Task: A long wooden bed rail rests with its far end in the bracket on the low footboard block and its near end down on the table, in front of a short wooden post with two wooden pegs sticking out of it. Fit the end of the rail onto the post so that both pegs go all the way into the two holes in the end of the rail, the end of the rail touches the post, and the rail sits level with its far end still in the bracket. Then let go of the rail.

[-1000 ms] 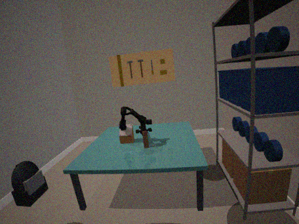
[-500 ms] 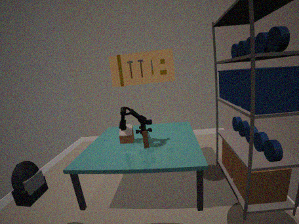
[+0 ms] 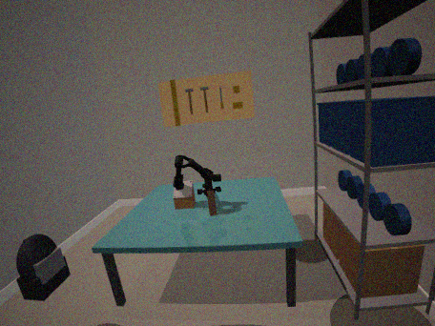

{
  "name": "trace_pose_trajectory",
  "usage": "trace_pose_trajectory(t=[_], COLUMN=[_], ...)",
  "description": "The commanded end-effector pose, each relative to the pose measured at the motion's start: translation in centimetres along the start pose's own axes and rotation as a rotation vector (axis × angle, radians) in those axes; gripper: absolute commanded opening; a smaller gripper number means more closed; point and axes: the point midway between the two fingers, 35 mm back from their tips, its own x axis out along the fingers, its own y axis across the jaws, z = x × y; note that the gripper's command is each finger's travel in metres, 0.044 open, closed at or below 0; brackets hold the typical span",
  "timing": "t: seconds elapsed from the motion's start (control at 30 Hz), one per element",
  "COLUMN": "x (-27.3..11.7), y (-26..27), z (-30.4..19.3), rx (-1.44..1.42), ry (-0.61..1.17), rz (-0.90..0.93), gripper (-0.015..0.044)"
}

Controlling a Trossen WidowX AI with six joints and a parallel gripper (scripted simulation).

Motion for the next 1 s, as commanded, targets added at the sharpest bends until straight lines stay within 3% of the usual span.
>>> trace_pose_trajectory(t=[0.0,0.97], x=[-0.29,-0.31], y=[-0.15,-0.14], z=[-0.35,-1.28], rx=[0.001,0.001], ry=[0.004,0.004], rz=[-0.01,-0.01], gripper=[0.0,0.0])
